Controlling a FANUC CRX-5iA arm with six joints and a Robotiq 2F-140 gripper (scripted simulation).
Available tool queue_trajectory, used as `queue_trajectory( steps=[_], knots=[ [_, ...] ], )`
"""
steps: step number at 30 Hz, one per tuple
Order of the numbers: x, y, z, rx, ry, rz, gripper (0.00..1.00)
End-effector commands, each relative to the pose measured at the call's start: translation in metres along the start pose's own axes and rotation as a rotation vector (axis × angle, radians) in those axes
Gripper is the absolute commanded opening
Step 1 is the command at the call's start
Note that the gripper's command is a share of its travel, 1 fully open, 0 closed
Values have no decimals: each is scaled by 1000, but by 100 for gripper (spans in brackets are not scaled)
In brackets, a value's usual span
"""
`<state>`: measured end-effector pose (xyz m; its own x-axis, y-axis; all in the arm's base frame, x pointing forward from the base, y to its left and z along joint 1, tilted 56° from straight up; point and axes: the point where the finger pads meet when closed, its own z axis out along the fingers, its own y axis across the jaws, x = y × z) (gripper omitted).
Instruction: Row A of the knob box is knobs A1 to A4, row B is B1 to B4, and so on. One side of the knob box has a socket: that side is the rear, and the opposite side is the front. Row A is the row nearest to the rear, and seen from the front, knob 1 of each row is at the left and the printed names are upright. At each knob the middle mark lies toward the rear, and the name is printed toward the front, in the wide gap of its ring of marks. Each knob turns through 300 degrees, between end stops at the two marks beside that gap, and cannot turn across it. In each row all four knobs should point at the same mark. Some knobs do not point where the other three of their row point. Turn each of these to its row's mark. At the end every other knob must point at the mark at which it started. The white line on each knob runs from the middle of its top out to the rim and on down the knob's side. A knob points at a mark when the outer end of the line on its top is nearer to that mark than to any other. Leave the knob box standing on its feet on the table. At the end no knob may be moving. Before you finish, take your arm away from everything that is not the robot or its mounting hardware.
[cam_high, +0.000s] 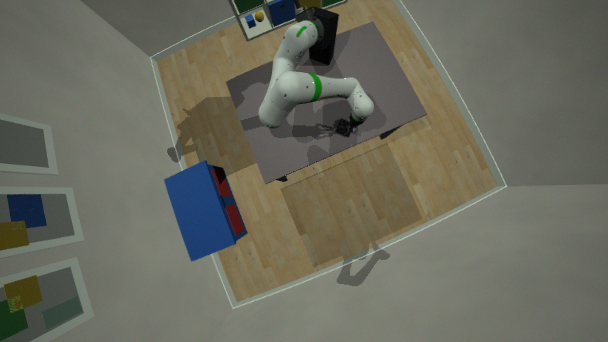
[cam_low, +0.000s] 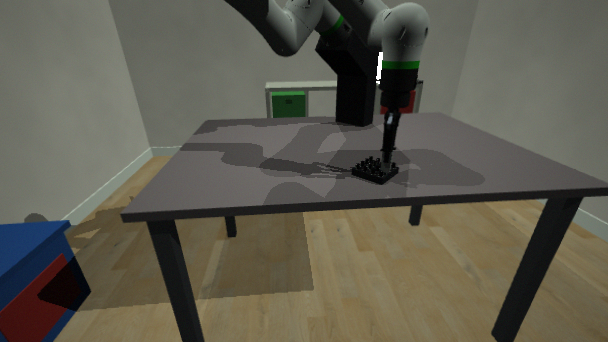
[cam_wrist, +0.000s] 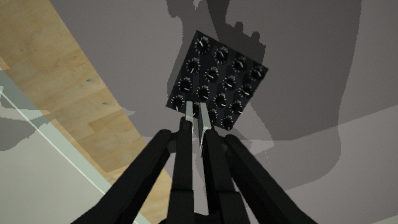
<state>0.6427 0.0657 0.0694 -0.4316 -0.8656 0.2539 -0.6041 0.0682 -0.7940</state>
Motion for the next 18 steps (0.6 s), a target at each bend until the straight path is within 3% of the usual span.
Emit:
queue_trajectory(
  steps=[1, 18],
  knots=[
    [0, 0, 0, 0, 0, 0, 5],
    [0, 0, 0, 0, 0, -89, 5]
  ],
)
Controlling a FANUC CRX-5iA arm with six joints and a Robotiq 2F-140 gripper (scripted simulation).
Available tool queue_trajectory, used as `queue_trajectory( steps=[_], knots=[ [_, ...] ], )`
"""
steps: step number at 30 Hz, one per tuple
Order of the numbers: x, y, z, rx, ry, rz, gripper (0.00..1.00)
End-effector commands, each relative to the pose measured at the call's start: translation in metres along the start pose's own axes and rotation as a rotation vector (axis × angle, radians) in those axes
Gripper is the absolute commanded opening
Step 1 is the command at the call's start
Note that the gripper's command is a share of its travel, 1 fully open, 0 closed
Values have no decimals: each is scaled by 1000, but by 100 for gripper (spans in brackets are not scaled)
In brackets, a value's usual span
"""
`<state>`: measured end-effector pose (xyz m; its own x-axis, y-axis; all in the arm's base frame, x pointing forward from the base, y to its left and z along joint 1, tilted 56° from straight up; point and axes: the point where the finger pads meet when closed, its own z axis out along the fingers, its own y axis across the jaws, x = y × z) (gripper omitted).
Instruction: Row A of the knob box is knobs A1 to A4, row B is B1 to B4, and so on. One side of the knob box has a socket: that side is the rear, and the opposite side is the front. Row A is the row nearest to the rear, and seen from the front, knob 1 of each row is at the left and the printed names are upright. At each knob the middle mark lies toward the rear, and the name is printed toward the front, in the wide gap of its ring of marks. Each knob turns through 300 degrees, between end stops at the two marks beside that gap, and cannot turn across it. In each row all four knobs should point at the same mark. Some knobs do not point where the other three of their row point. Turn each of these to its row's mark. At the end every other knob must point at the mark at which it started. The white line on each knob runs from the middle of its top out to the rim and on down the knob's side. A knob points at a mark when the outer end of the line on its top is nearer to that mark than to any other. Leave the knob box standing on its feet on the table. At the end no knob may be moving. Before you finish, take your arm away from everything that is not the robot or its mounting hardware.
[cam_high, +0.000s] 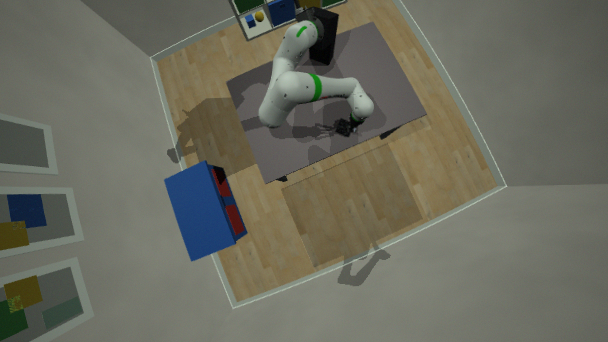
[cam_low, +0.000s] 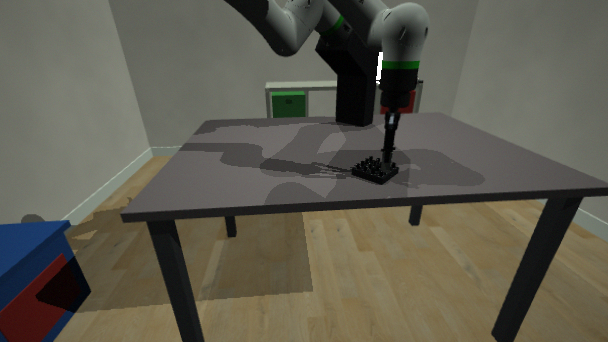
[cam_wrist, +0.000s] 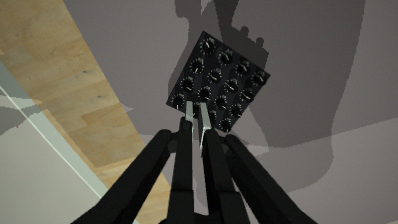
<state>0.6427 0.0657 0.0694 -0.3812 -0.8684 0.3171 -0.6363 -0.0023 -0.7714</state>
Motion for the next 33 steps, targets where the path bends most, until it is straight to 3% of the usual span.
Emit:
queue_trajectory(
  steps=[1, 33],
  knots=[
    [0, 0, 0, -1, 0, -23, 5],
    [0, 0, 0, -1, 0, -706, 5]
  ],
)
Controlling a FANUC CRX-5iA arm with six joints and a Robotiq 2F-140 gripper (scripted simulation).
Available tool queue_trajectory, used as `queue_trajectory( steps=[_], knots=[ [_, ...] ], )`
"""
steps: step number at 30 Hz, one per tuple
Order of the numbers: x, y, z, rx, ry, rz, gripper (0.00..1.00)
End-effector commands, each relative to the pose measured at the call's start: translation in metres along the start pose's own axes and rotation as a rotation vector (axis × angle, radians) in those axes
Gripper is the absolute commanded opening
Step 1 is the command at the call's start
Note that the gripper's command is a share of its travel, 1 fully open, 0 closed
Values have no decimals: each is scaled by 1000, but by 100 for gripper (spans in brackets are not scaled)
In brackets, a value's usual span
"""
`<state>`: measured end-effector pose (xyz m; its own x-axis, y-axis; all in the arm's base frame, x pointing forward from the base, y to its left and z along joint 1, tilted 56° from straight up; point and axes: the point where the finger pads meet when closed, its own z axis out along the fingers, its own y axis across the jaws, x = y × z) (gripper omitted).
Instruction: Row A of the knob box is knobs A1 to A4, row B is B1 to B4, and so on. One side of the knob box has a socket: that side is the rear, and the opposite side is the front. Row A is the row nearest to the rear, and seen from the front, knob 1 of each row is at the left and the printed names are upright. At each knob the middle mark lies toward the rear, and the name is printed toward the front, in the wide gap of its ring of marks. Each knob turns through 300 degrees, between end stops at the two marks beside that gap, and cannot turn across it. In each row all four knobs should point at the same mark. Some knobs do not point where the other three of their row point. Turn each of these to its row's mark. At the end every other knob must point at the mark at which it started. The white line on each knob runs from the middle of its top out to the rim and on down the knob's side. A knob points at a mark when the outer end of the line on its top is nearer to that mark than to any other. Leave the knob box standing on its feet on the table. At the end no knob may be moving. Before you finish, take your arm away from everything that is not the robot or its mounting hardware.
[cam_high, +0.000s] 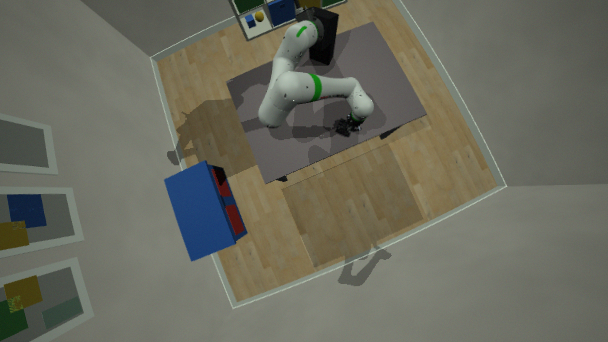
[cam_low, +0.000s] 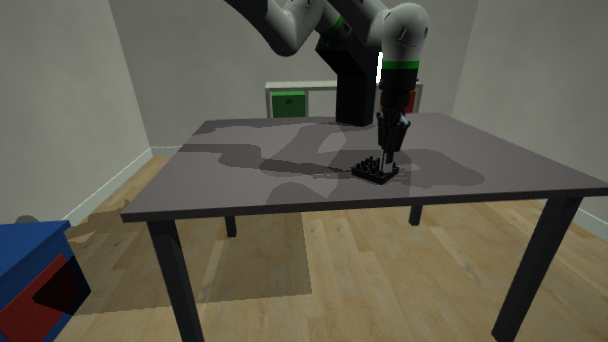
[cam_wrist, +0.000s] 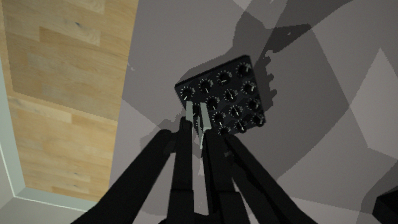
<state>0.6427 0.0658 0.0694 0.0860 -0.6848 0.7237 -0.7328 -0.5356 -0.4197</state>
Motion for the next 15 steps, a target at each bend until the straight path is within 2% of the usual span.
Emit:
queue_trajectory(
  steps=[1, 15],
  knots=[
    [0, 0, 0, -6, -3, -48, 5],
    [0, 0, 0, -6, -3, -213, 5]
  ],
)
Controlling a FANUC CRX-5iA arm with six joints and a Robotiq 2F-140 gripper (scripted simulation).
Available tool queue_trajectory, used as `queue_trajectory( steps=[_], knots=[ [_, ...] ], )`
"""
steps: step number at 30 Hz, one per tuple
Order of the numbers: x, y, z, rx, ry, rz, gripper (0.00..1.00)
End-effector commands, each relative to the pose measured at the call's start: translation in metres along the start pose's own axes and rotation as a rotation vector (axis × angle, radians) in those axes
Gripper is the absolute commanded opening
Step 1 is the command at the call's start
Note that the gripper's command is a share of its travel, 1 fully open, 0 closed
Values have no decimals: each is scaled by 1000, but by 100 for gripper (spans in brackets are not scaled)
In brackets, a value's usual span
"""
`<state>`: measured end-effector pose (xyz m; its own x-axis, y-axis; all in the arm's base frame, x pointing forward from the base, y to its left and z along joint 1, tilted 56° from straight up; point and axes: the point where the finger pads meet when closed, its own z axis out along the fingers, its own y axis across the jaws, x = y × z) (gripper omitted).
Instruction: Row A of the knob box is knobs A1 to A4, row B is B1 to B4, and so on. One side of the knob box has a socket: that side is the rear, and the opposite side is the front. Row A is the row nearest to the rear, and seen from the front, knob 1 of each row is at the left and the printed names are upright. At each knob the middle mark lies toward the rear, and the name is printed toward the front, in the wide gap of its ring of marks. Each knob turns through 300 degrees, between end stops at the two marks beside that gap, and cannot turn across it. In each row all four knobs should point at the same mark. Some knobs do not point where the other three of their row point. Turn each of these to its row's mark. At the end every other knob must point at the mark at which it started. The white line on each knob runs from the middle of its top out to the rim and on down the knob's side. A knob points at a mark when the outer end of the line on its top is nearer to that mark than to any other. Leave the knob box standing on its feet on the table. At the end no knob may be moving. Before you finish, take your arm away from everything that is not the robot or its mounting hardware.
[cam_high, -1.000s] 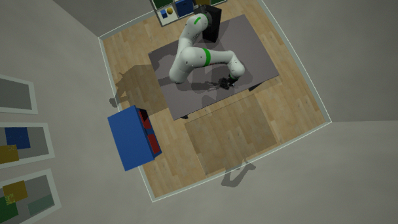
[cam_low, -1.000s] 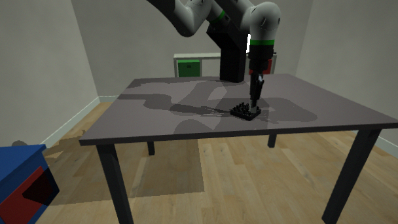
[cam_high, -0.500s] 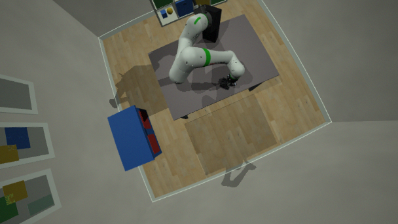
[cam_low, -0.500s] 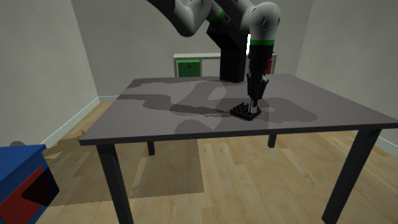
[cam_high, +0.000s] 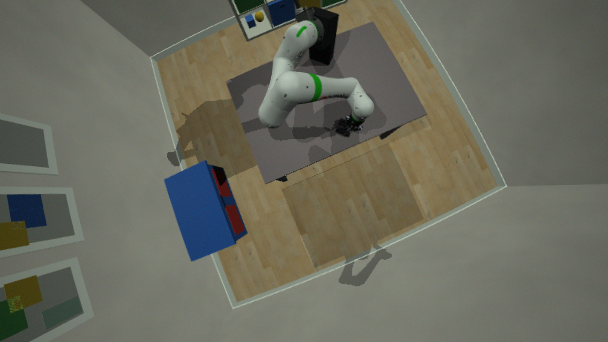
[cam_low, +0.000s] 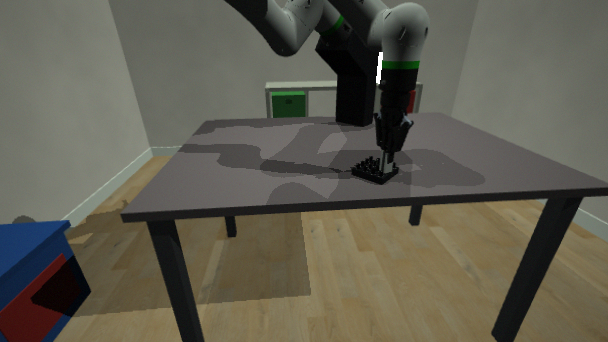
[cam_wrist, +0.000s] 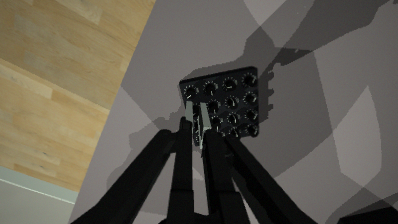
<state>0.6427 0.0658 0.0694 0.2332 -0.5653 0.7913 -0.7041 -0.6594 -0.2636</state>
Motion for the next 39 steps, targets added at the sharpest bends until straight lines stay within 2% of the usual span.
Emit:
queue_trajectory(
  steps=[1, 20, 21, 39],
  knots=[
    [0, 0, 0, -1, -1, -15, 5],
    [0, 0, 0, -1, -1, -21, 5],
    [0, 0, 0, -1, -1, -21, 12],
    [0, 0, 0, -1, -1, -21, 12]
  ],
)
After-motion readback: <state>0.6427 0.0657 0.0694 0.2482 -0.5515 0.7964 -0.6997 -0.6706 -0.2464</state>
